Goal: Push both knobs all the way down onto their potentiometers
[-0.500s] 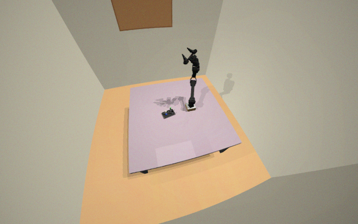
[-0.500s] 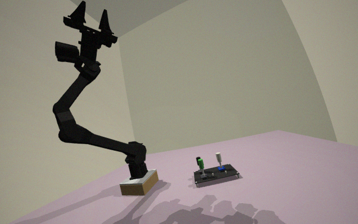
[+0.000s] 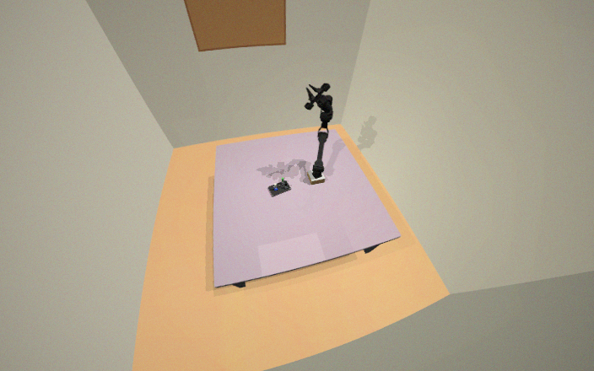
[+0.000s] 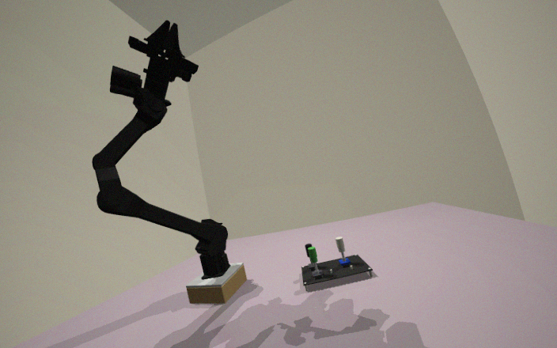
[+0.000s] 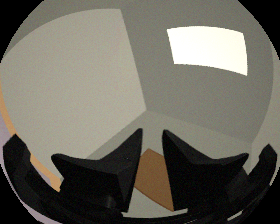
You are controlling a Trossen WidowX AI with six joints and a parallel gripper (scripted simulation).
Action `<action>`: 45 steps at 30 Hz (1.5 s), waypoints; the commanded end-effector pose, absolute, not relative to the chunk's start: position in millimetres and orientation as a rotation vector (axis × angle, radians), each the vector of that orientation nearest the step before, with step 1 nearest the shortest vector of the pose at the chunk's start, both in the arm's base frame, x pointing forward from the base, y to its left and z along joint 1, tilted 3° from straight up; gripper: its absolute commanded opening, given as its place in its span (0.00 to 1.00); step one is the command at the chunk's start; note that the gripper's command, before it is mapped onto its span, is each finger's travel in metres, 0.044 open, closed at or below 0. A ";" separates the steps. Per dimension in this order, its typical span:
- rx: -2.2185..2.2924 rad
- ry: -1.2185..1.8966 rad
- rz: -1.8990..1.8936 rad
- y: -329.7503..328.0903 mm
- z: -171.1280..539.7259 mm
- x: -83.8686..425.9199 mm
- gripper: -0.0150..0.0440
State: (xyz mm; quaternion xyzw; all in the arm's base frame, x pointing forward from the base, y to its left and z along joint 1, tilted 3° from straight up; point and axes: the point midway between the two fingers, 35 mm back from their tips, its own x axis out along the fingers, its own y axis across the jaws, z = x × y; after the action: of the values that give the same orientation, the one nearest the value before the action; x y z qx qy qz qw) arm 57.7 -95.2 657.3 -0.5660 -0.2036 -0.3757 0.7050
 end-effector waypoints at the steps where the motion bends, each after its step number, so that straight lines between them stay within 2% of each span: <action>1: -1.372 -0.451 -0.804 -62.7 656.8 77.7 0.25; 21: -1.808 -0.353 -0.590 32.7 614.6 177.3 0.25; 45: -2.069 -0.060 -0.153 63.5 500.5 297.0 0.25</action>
State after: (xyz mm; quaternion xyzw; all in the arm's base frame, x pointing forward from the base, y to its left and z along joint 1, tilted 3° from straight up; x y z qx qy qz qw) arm 280.7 62.8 521.7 -0.8505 -0.0471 -0.0961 0.5150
